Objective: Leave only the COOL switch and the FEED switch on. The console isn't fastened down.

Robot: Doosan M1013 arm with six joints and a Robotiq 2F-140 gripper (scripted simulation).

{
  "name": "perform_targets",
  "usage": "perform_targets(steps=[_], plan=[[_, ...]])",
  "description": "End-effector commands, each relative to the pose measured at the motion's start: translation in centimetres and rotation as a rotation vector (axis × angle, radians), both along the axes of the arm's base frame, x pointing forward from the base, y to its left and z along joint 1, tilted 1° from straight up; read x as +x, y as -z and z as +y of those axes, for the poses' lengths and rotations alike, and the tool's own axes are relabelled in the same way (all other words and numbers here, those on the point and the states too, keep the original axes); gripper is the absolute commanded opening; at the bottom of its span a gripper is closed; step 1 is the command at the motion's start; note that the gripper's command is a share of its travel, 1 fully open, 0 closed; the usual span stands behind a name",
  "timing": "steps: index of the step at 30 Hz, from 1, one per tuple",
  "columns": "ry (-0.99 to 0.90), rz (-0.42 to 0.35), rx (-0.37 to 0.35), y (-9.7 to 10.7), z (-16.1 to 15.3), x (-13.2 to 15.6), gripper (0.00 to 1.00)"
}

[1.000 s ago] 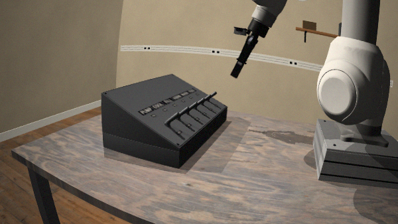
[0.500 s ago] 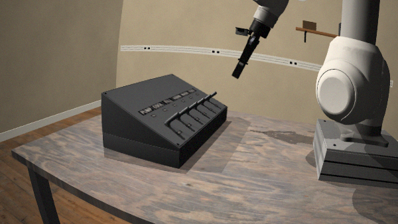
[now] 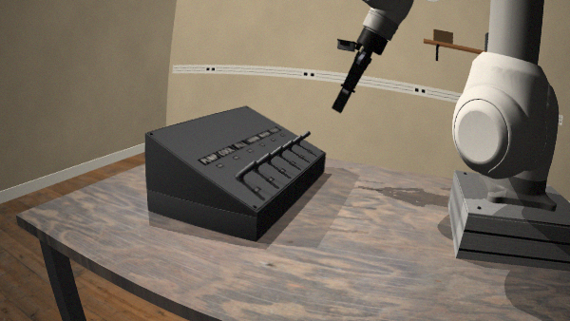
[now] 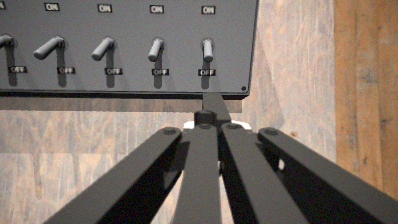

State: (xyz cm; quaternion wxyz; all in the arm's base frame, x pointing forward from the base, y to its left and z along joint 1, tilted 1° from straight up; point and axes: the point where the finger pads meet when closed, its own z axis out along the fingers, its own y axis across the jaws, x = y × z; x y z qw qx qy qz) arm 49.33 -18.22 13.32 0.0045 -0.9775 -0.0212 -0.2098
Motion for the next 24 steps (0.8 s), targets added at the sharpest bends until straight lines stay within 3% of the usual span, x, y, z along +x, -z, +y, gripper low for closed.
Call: perform_targets(steps=[1,24], plan=[[0.0,-0.001,0.0,0.0,0.0,0.0,0.1],[0.0,-0.001,0.0,1.6,0.0,0.8,0.1]])
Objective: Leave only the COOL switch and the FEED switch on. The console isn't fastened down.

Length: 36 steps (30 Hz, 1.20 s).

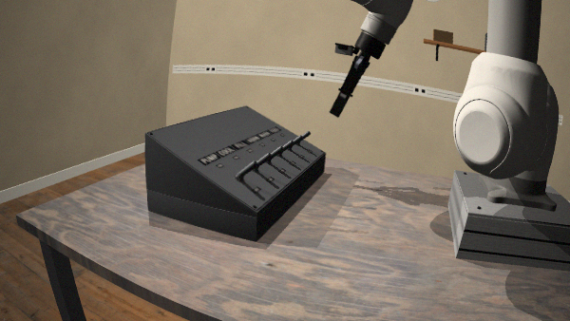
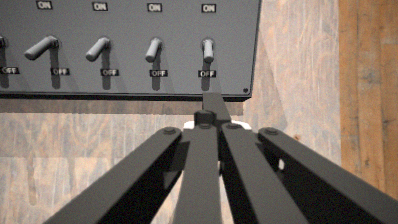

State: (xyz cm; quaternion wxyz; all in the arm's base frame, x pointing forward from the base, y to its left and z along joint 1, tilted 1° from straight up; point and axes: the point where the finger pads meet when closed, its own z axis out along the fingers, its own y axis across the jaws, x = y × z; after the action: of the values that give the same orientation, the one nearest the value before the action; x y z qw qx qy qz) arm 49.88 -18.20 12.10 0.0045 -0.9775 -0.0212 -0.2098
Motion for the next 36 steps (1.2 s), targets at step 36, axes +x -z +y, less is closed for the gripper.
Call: perform_targets(steps=[36], plan=[[0.0,-0.001,0.0,7.8,0.1,3.6,0.1]])
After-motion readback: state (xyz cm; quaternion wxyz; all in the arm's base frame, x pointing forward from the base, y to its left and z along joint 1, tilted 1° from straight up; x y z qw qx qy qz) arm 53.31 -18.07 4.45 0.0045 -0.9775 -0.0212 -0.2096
